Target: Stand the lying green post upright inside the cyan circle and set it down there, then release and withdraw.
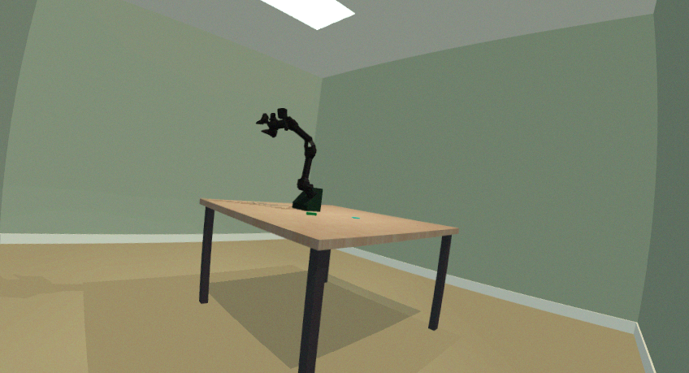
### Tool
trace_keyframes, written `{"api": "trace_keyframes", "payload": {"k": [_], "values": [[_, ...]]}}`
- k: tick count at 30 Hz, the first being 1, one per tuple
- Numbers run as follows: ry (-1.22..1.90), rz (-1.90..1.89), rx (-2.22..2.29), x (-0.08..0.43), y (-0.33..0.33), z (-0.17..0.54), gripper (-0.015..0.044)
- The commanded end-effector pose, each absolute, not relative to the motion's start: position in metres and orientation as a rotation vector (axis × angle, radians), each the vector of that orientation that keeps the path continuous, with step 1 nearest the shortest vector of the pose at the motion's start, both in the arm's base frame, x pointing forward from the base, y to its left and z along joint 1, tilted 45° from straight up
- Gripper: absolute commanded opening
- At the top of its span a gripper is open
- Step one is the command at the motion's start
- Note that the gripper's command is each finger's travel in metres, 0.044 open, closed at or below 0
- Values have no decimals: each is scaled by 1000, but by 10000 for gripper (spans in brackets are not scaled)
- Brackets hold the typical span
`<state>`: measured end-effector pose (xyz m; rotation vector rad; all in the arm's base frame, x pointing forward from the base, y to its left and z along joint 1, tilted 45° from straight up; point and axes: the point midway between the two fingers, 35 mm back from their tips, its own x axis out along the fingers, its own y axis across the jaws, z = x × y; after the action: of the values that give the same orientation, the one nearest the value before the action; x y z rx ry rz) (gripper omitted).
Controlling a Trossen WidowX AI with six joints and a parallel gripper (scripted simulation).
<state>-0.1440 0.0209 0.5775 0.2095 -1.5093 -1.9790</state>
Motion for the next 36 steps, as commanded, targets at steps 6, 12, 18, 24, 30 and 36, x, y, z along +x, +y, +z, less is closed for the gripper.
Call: {"api": "trace_keyframes", "payload": {"k": [6, 12, 18, 24, 30, 36], "values": [[-1318, -1990, 237, -128, -26, 573, 242], [-1055, -2005, 268, -108, -77, 561, 233], [-797, -1997, 277, -84, -118, 546, 233], [-543, -1961, 263, -55, -153, 527, 233], [-298, -1900, 228, -22, -182, 506, 233], [-63, -1816, 175, 15, -203, 482, 233]]}}
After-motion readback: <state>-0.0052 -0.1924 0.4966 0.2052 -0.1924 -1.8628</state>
